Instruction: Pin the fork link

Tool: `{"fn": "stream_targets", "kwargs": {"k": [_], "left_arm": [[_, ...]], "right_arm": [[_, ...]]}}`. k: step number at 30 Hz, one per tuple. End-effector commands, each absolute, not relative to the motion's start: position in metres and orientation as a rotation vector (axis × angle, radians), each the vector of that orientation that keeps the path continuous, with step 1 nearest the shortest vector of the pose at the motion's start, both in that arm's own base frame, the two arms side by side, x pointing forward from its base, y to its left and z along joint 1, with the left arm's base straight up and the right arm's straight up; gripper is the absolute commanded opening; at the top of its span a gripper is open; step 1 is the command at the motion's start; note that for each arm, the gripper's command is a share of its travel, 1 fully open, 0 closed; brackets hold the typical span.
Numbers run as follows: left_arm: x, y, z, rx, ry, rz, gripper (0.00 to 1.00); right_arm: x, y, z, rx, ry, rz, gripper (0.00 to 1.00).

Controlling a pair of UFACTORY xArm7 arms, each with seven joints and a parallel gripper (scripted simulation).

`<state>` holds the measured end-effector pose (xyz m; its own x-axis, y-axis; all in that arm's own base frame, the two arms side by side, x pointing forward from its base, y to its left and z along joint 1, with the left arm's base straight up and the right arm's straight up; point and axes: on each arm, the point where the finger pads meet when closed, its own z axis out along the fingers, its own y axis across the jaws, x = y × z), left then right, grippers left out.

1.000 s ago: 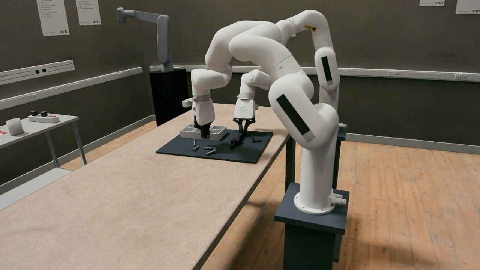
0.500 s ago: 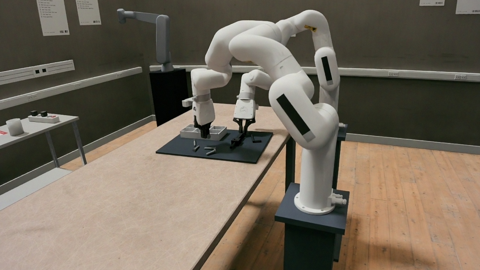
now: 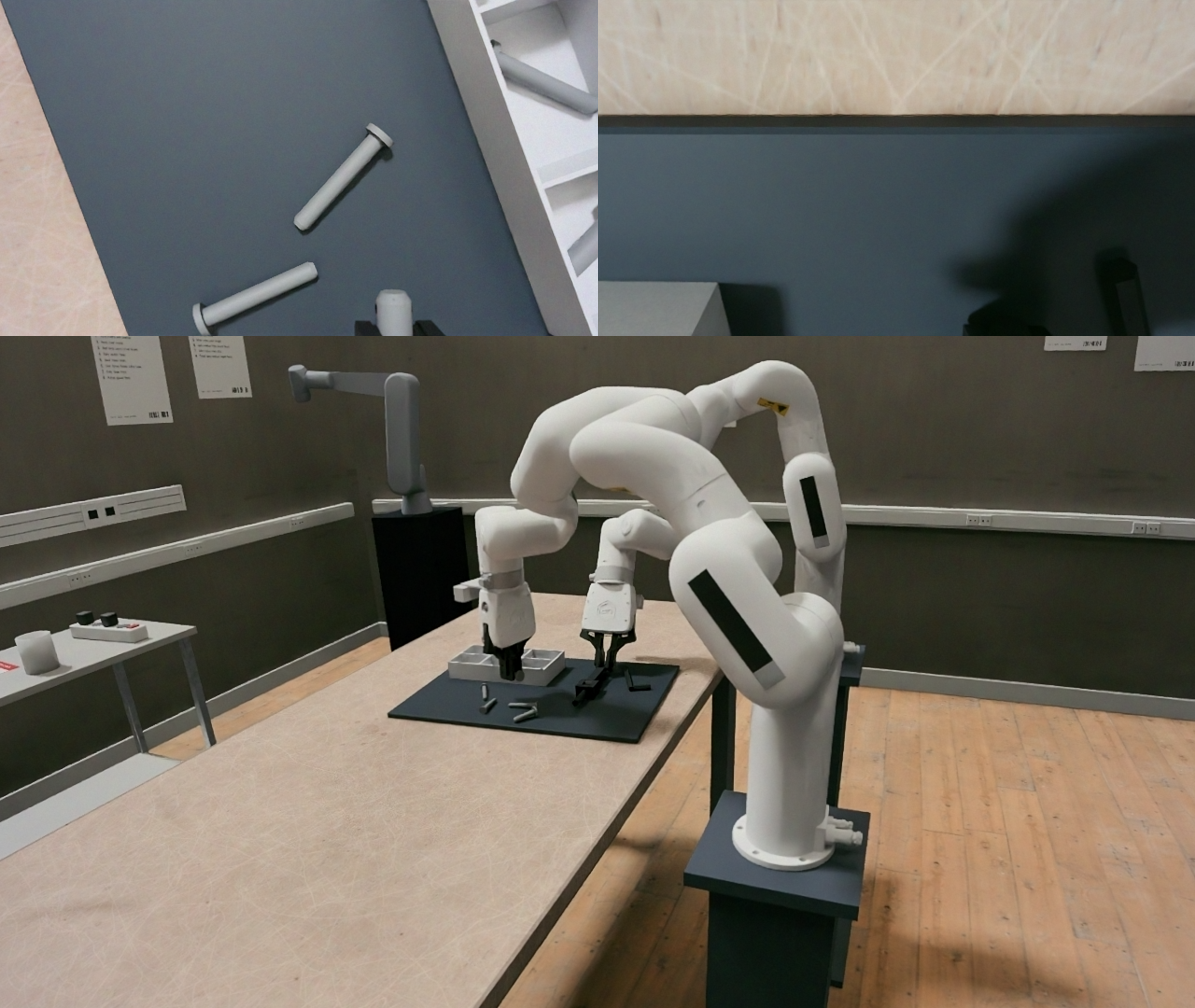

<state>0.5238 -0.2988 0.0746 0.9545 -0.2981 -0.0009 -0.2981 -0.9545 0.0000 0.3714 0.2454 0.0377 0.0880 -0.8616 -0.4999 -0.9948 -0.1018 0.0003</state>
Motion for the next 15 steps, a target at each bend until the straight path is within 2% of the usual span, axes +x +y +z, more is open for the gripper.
{"fn": "stream_targets", "kwargs": {"k": [1,15], "left_arm": [[0.5246,-0.2999,0.0768,-3.104,0.491,-0.005,0.0],[0.5222,-0.3021,0.0767,-3.082,0.618,-0.006,0.0]], "right_arm": [[0.3725,0.2459,0.0388,-2.032,1.834,0.542,0.0],[0.3725,0.2459,0.0388,-2.032,1.834,0.542,0.0]]}}
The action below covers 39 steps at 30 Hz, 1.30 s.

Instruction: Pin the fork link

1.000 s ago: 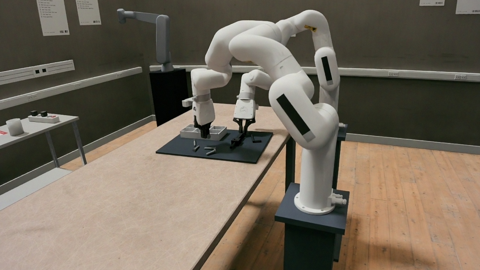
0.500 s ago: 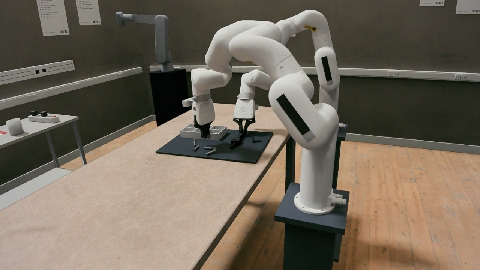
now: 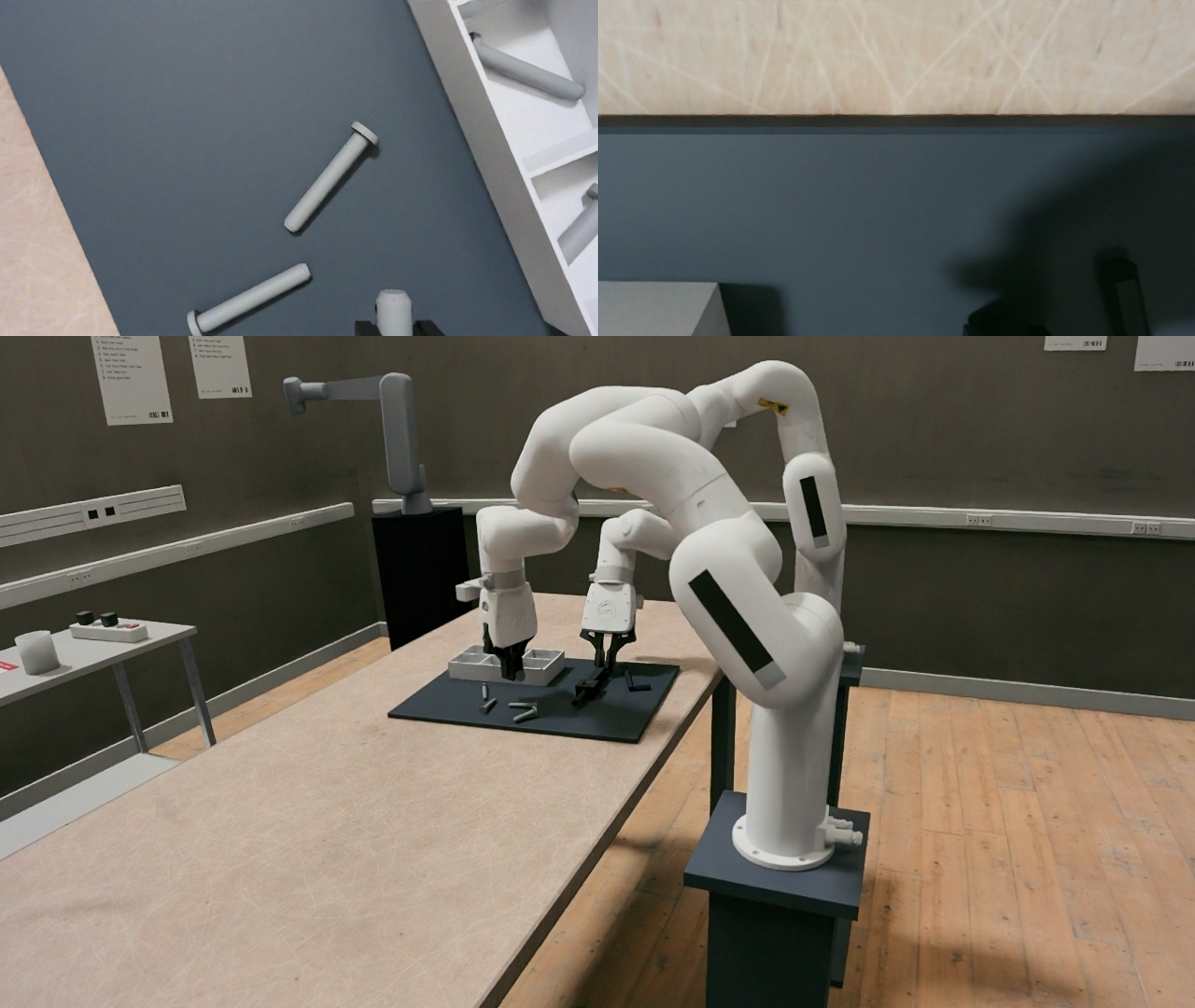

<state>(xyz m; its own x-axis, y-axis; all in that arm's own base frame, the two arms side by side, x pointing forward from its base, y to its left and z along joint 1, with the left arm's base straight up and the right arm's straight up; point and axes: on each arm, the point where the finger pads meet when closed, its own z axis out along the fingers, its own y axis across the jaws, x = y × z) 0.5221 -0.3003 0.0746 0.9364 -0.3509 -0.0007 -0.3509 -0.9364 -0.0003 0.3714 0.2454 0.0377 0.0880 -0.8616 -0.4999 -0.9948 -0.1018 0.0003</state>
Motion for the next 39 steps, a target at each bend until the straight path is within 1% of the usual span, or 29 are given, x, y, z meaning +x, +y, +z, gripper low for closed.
{"fn": "stream_targets", "kwargs": {"k": [1,22,37,39], "left_arm": [[0.522,-0.302,0.077,-3.078,0.634,-0.006,0.0],[0.514,-0.31,0.077,-2.952,1.077,-0.006,0.0],[0.503,-0.32,0.077,-2.67,1.656,-0.006,0.0],[0.503,-0.32,0.077,-2.67,1.656,-0.006,0.0]], "right_arm": [[0.372,0.246,0.039,-2.032,1.834,0.542,0.0],[0.372,0.246,0.039,-2.032,1.834,0.542,0.0],[0.372,0.246,0.039,-2.032,1.834,0.542,0.0],[0.372,0.246,0.039,-2.032,1.834,0.542,0.0]]}}
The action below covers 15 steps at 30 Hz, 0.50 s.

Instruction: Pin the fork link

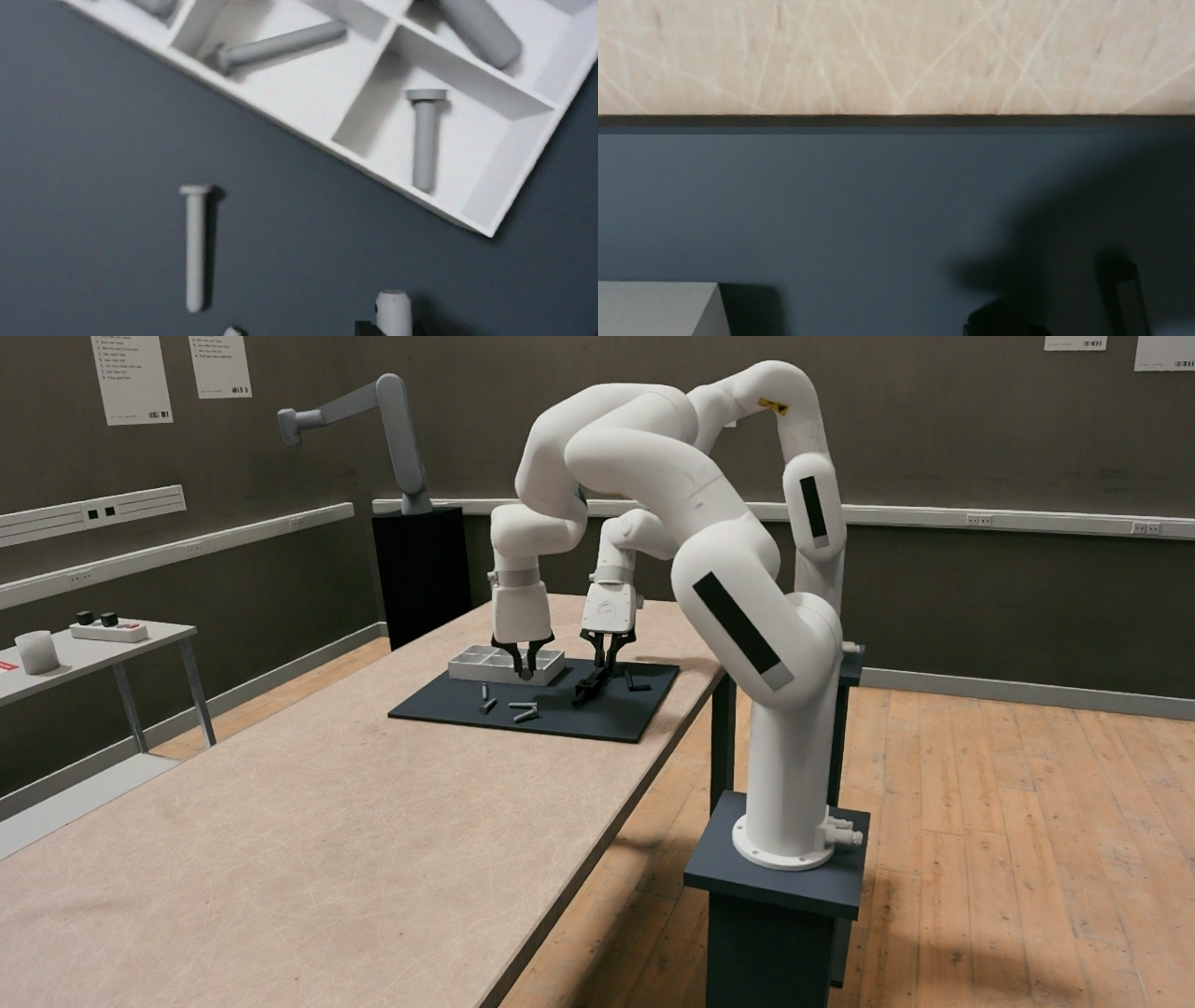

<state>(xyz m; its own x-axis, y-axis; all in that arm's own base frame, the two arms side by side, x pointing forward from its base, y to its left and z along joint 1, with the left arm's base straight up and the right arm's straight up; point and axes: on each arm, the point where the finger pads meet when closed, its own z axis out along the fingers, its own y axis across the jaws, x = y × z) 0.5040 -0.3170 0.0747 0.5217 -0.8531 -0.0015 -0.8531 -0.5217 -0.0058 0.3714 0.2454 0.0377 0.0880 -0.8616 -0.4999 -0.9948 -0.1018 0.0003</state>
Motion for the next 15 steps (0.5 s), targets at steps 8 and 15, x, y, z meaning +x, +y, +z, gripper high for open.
{"fn": "stream_targets", "kwargs": {"k": [8,15], "left_arm": [[0.496,-0.326,0.077,-2.432,1.988,-0.006,0.0],[0.49,-0.332,0.077,-2.177,2.264,-0.006,0.0]], "right_arm": [[0.372,0.246,0.039,-2.032,1.834,0.542,0.0],[0.372,0.246,0.039,-2.032,1.834,0.542,0.0]]}}
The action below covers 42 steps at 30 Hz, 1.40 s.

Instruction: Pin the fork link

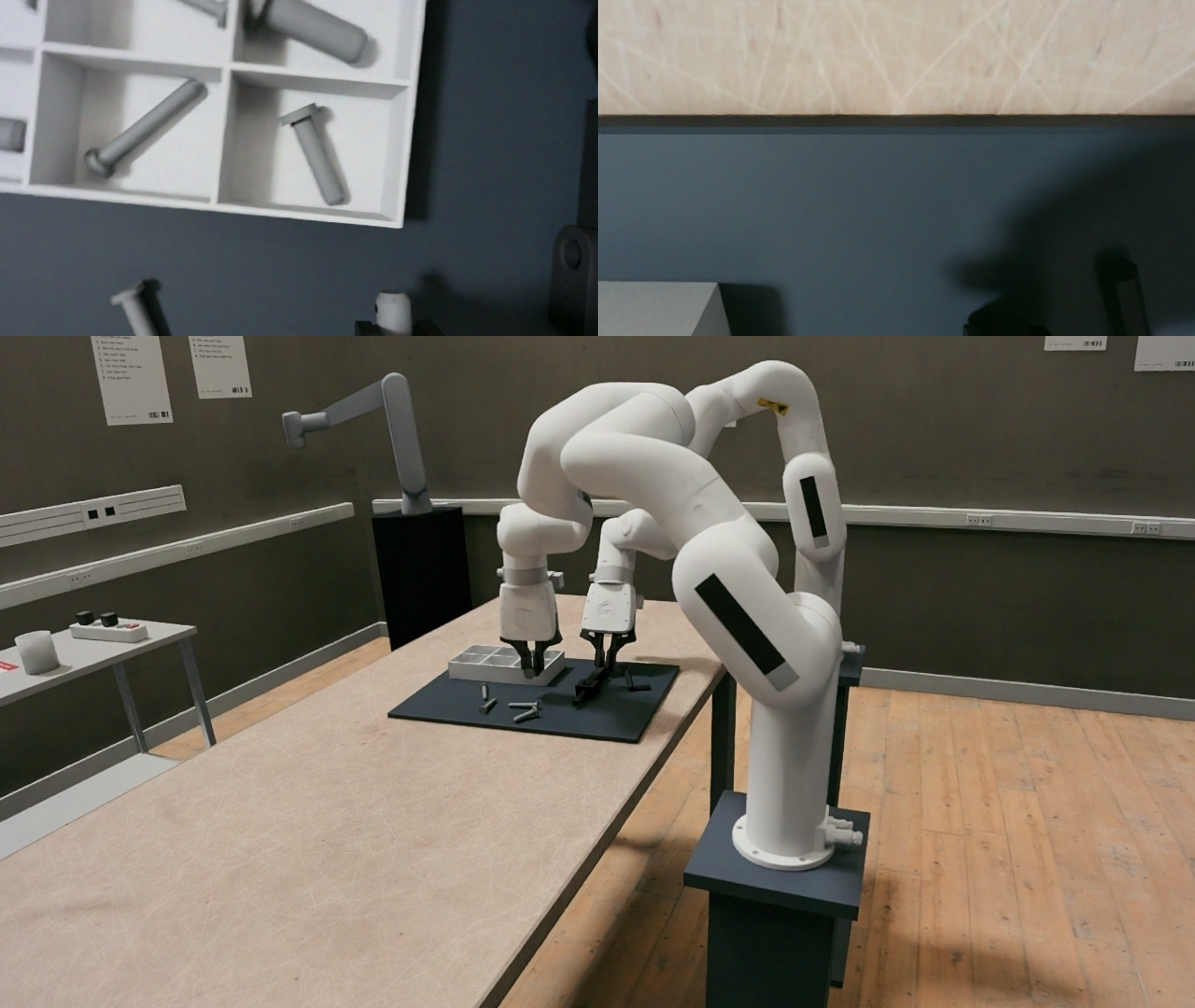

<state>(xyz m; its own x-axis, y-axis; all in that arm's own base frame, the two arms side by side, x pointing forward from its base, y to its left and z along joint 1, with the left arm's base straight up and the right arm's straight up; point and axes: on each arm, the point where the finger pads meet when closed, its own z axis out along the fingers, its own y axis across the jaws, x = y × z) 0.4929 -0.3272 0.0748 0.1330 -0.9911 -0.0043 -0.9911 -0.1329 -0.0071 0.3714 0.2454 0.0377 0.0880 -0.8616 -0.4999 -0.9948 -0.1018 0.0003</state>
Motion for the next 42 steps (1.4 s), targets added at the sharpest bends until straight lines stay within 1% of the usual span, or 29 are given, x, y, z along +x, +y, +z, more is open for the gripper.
{"fn": "stream_targets", "kwargs": {"k": [1,17,19,34,42], "left_arm": [[0.49,-0.332,0.077,-2.177,2.264,-0.006,0.0],[0.476,-0.345,0.077,-1.531,2.742,-0.006,0.0],[0.476,-0.345,0.077,-1.531,2.742,-0.006,0.0],[0.464,-0.356,0.077,-0.884,3.012,-0.005,0.0],[0.46,-0.359,0.077,-0.662,3.069,-0.005,0.0]], "right_arm": [[0.372,0.246,0.039,-2.032,1.834,0.542,0.0],[0.372,0.246,0.039,-2.032,1.834,0.542,0.0],[0.372,0.246,0.039,-2.032,1.834,0.542,0.0],[0.372,0.246,0.039,-2.032,1.834,0.542,0.0],[0.372,0.246,0.039,-2.032,1.834,0.542,0.0]]}}
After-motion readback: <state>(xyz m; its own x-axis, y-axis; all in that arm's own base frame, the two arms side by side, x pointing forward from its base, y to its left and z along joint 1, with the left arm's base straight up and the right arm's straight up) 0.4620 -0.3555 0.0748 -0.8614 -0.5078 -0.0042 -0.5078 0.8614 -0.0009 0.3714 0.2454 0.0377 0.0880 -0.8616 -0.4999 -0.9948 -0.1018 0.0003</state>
